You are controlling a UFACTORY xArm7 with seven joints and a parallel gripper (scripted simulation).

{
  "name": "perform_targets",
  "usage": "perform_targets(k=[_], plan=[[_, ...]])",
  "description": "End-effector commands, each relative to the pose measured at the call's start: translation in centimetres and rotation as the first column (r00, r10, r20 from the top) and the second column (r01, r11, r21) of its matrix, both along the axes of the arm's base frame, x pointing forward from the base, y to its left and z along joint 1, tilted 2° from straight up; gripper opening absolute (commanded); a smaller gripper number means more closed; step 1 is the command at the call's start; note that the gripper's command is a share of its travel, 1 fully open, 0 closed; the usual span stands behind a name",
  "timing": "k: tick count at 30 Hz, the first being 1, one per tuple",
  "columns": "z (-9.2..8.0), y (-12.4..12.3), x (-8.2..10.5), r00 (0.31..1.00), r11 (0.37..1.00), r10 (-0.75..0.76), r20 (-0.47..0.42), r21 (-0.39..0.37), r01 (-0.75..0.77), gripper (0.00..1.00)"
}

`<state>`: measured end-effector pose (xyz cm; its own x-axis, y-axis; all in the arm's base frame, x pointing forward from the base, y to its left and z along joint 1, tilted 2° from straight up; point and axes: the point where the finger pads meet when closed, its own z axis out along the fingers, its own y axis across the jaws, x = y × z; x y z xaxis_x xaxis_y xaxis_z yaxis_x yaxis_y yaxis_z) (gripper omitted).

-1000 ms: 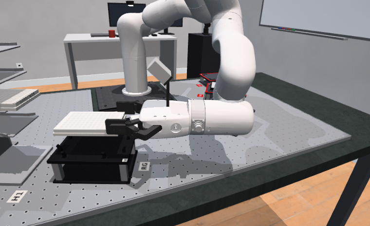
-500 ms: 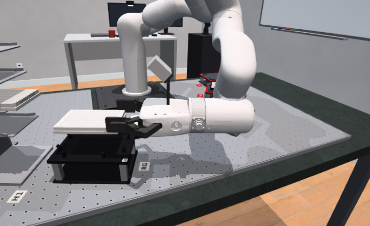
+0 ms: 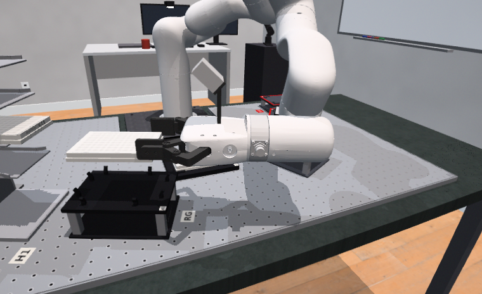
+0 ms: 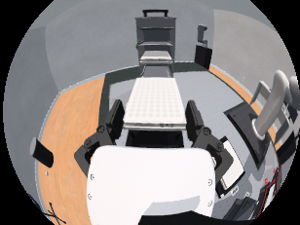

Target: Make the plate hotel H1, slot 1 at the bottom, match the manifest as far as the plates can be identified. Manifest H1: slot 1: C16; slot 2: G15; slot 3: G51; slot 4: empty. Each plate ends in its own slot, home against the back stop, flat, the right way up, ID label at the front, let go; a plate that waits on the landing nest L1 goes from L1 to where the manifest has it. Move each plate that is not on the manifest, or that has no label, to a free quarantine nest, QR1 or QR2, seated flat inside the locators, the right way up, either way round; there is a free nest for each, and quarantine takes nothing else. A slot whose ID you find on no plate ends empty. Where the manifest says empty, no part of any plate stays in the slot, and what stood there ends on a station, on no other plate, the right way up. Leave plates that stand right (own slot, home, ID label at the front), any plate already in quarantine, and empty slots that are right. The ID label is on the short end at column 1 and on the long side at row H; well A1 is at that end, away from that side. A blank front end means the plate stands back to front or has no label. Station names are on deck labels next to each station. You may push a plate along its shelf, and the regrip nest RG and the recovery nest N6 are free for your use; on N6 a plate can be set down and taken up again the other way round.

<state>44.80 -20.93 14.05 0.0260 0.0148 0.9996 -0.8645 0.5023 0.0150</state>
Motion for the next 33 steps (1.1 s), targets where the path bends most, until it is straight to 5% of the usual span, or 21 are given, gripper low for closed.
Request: perform_targets(k=[1,33], plan=[[1.0,0.0,0.1,1.000,1.000,0.000,0.004,-0.001,0.000,0.00],[5.6,0.1,0.2,1.000,1.000,0.000,0.004,-0.001,0.000,0.00]])
